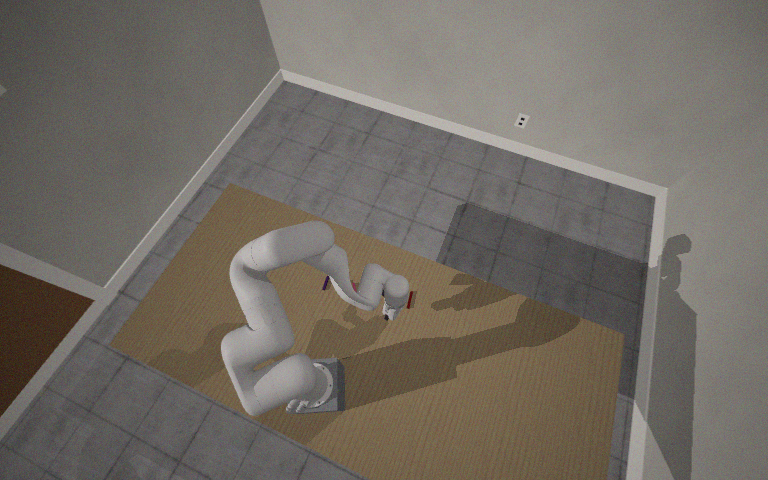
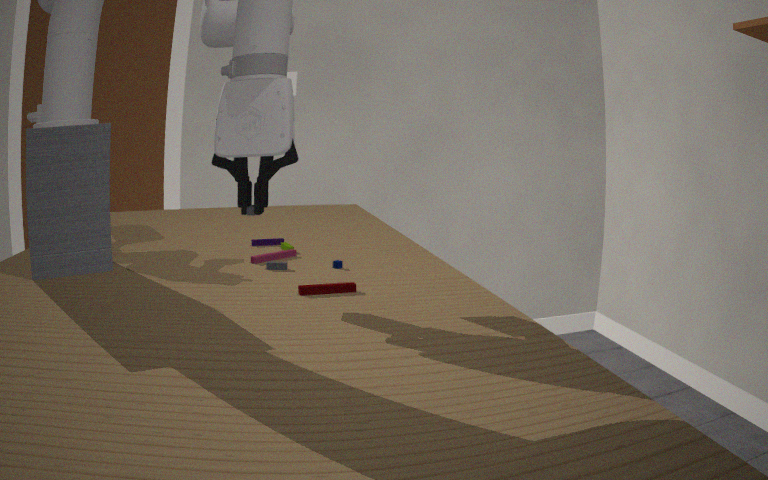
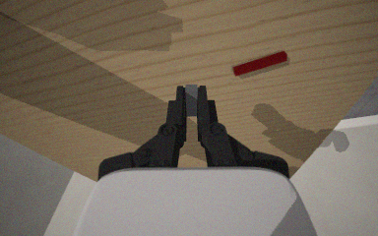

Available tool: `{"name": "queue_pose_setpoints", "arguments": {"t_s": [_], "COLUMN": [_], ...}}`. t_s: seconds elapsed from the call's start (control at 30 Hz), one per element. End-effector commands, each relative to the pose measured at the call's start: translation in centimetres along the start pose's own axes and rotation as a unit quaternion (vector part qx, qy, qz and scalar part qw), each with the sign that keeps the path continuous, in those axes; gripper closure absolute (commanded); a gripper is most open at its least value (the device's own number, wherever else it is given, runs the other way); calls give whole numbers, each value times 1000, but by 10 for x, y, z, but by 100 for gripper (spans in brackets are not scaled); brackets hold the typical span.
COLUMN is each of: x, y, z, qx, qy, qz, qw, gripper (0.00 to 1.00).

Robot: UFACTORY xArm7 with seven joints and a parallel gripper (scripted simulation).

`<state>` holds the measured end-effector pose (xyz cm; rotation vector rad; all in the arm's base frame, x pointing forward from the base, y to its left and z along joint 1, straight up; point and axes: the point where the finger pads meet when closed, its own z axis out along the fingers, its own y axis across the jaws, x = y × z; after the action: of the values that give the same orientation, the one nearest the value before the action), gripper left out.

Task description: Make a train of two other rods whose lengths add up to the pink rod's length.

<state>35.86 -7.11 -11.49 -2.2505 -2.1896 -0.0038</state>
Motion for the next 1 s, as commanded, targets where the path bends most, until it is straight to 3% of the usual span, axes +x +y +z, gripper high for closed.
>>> {"name": "queue_pose_setpoints", "arguments": {"t_s": [0.0, 0.57, 0.97], "x": [-1, -1, -1], "y": [1, 2, 3], "z": [12, 72, 79], "qx": [-1, -1, -1], "qy": [0, 0, 0], "qz": [0, 0, 0], "qw": [1000, 1000, 1000], "gripper": [96, 96, 96]}}
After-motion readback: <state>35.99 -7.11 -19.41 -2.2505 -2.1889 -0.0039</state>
